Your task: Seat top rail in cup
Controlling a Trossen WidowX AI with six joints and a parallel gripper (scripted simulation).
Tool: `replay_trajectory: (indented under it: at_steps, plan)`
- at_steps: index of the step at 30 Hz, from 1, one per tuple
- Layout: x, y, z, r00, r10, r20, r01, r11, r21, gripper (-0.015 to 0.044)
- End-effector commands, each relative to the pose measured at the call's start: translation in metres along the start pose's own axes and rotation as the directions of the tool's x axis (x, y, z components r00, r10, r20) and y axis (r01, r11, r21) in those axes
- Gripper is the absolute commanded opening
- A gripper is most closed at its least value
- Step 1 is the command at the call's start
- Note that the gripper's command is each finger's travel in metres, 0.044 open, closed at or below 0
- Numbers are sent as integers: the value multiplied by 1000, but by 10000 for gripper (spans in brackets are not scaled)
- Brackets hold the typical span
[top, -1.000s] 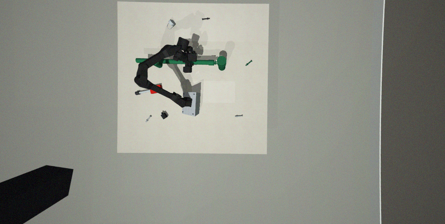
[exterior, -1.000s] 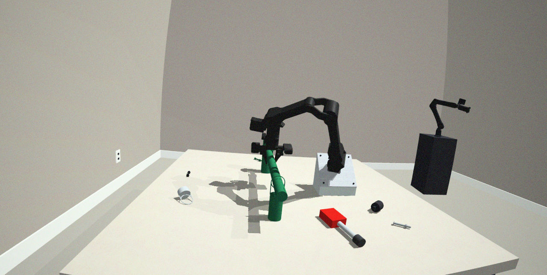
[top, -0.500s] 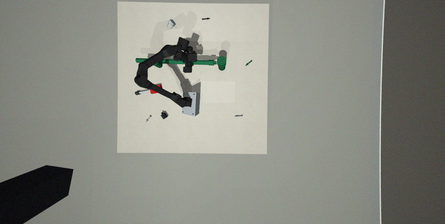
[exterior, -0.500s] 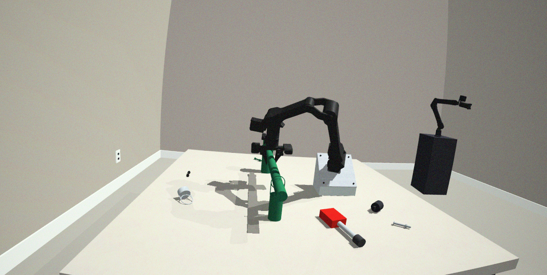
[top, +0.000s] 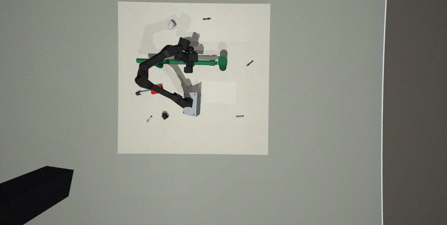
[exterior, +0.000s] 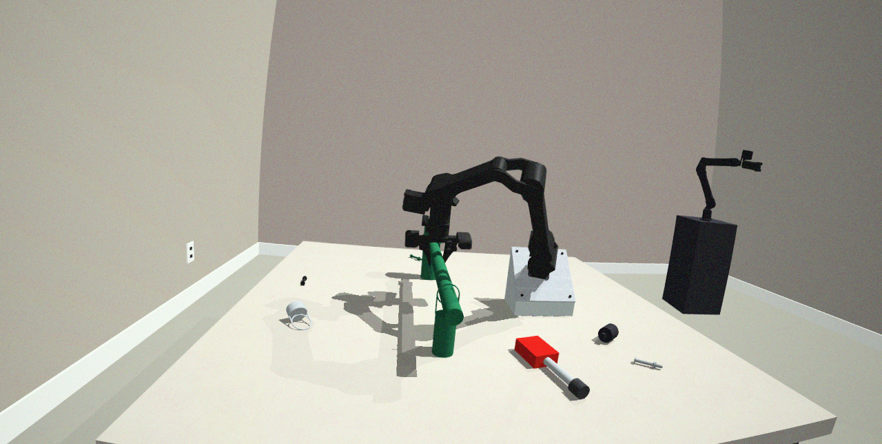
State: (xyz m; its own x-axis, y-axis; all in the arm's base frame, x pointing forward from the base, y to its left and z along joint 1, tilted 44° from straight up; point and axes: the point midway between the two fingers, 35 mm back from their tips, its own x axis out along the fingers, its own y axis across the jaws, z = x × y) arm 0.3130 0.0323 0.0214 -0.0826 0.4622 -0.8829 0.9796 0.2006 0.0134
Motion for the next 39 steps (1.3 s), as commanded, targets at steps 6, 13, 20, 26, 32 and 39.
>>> replay_trajectory:
  at_steps: [6,13,20,26,32,39]
  plan:
    - [-2,0,4,1000,2,9,-2,1000,0,0]
    - [-2,0,5,1000,3,11,-3,1000,0,0]
    - [-3,0,6,1000,3,12,-3,1000,0,0]
    - [-3,0,8,1000,3,12,-3,1000,0,0]
    - [-3,0,9,1000,3,12,-3,1000,0,0]
    - [-1,0,5,1000,-2,2,2,1000,-1,0]
